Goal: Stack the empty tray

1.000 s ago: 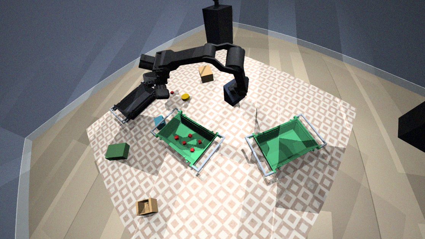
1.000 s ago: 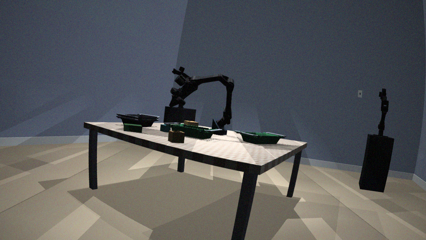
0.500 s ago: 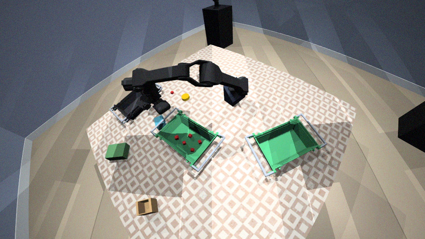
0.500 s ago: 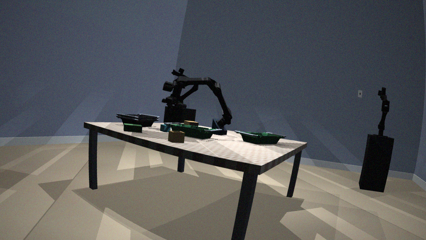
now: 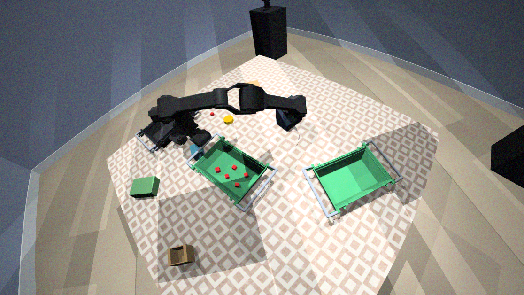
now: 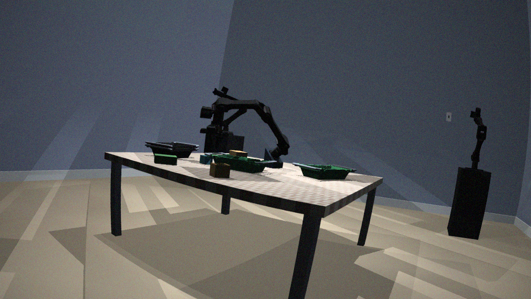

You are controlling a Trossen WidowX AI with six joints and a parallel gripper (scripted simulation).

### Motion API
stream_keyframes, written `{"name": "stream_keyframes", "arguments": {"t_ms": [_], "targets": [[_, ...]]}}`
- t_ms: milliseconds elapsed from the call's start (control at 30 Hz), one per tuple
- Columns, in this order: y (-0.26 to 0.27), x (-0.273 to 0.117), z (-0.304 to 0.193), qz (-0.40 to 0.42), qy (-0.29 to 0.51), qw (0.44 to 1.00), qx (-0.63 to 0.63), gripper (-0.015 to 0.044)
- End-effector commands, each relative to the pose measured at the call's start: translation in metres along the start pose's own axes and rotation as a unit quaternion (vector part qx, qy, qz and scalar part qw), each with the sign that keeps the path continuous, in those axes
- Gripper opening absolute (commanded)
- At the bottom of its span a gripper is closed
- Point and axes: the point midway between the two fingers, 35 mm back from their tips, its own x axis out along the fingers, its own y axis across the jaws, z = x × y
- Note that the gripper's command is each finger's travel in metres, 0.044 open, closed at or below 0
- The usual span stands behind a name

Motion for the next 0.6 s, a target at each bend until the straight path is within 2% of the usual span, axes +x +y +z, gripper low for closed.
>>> {"name": "stream_keyframes", "arguments": {"t_ms": [0,333,567], "targets": [[0.001,0.014,0.001,0.003,0.001,1.000,0.000,0.0090],[0.002,0.048,0.001,0.004,0.000,1.000,-0.001,0.0090],[0.003,0.053,0.000,0.004,0.000,1.000,-0.001,0.0090]]}}
